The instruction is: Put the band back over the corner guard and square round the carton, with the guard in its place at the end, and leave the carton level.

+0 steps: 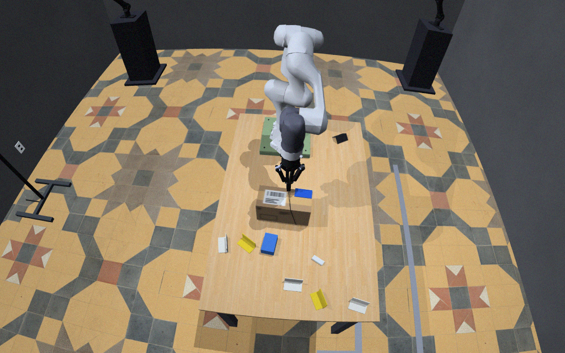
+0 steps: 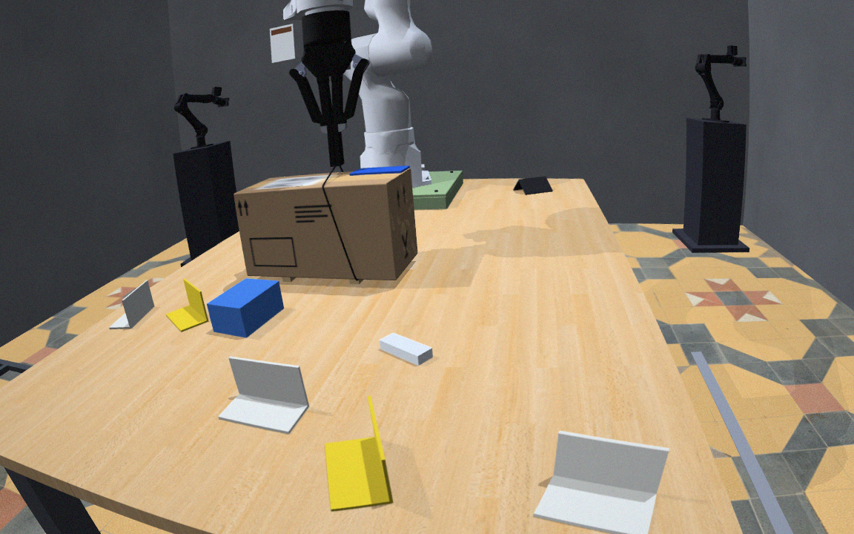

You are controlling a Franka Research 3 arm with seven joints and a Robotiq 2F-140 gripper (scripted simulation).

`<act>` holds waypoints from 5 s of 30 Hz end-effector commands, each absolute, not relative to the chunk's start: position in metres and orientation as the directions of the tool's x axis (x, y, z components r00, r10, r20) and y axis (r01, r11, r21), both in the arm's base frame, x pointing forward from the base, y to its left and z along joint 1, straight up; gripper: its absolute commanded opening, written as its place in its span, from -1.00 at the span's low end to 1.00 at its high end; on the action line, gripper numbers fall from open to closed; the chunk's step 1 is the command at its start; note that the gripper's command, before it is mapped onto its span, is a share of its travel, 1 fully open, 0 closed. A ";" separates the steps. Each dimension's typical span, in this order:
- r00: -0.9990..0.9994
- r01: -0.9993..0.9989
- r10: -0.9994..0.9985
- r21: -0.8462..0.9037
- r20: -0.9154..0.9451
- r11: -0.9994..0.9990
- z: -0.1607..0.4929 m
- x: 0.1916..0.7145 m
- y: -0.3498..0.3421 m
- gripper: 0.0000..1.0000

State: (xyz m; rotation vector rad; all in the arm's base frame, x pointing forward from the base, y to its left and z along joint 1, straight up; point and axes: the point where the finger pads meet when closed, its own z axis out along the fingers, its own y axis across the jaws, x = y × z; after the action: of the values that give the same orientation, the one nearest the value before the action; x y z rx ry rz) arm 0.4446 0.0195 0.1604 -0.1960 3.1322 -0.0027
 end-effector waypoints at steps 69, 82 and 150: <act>-0.992 -0.126 -0.126 -0.002 -0.005 0.992 0.163 0.416 0.034 -0.80; -0.992 -0.126 -0.126 -0.002 -0.005 0.992 0.163 0.419 0.059 -0.80; -0.992 -0.126 -0.126 -0.002 -0.005 0.992 0.163 0.439 0.092 -0.80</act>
State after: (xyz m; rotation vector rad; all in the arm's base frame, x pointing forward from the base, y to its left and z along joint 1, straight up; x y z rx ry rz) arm 0.4378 0.0916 0.1631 -0.2036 3.1244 0.0012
